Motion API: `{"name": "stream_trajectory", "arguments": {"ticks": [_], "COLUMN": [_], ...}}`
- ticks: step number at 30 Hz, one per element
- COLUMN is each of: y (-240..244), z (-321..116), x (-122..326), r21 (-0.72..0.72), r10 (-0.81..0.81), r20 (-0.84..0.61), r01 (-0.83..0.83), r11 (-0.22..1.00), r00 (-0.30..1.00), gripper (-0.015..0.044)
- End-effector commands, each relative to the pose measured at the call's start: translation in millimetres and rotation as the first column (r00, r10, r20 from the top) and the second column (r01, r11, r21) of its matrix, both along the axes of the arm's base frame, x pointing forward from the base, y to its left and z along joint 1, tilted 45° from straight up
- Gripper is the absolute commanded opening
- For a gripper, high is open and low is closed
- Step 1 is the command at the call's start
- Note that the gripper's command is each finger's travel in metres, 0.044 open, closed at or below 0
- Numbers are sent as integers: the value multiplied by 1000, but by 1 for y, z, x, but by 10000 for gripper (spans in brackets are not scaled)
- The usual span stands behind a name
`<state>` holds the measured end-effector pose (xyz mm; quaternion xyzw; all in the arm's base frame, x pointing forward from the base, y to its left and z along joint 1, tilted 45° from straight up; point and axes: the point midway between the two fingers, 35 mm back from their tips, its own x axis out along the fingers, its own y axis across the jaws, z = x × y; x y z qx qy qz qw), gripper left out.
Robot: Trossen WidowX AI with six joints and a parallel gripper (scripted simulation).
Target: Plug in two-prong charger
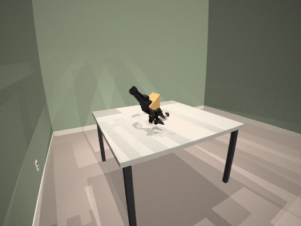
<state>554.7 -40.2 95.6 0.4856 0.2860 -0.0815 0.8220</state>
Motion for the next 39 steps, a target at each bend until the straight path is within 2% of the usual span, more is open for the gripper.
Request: {"name": "stream_trajectory", "arguments": {"ticks": [1,21,39], "y": [17,110,154], "z": [-28,-127,-183], "x": [-9,-89,-191], "r21": [-7,-139,-308], "r10": [2,48,26], "r20": [-88,-472,-728], "r01": [-3,-129,-361], "r11": [1000,982,880], "r00": [996,880,685], "gripper": [440,440,440]}}
